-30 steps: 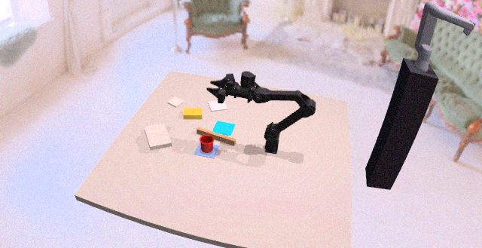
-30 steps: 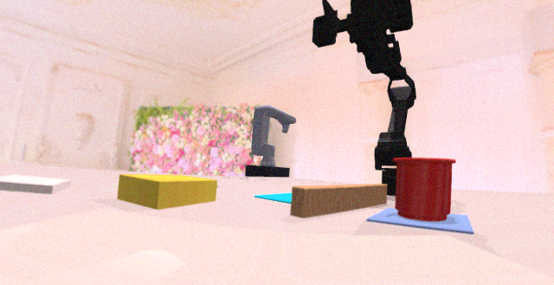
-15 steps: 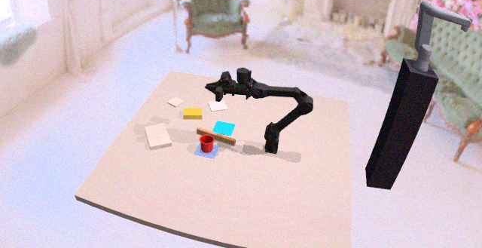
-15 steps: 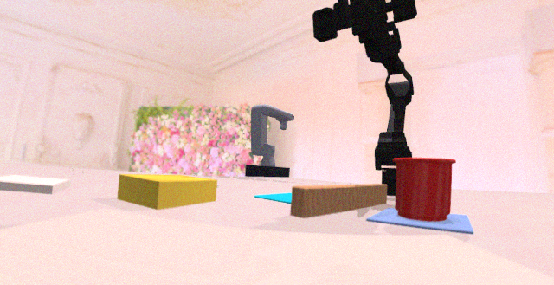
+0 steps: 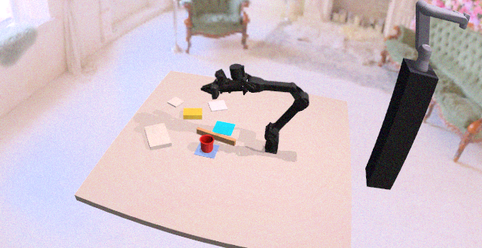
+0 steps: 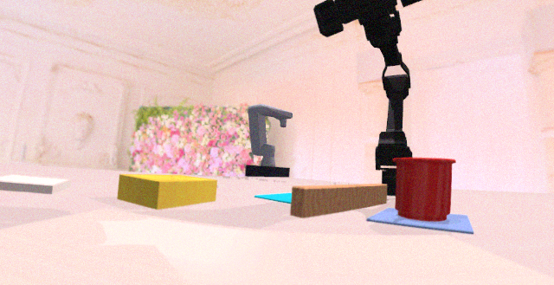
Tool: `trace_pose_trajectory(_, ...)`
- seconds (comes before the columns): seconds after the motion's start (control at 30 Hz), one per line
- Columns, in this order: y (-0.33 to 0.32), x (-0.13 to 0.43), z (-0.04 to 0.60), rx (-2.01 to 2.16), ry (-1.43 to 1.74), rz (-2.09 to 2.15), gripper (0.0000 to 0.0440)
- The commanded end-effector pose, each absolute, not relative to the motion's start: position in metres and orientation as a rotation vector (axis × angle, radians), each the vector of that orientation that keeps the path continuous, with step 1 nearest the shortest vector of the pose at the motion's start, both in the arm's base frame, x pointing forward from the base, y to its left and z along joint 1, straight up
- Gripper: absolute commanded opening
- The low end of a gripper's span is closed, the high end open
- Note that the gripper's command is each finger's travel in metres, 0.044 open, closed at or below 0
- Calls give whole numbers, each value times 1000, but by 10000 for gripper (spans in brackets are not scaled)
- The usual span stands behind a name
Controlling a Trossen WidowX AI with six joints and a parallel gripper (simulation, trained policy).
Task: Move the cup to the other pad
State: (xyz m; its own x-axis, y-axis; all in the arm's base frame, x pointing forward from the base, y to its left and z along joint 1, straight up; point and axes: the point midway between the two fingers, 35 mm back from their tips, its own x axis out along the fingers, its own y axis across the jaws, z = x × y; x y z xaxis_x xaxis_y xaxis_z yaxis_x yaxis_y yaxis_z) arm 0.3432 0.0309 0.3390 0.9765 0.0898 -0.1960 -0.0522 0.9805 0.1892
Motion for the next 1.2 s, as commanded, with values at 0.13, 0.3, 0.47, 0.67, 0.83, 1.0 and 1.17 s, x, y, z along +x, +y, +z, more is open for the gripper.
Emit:
trace_pose_trajectory(0.13, 41, 350, 337, 265, 297, 77, 120)
trace_pose_trajectory(0.3, 48, 354, 335, 319, 362, 76, 122)
trace_pose_trajectory(0.47, 55, 358, 333, 374, 428, 71, 127)
trace_pose_trajectory(0.67, 63, 361, 329, 441, 511, 57, 131)
trace_pose_trajectory(0.83, 70, 363, 325, 496, 581, 39, 133)
trace_pose_trajectory(1.0, 77, 364, 320, 549, 653, 14, 134)
trace_pose_trajectory(1.17, 84, 365, 314, 599, 726, -17, 134)
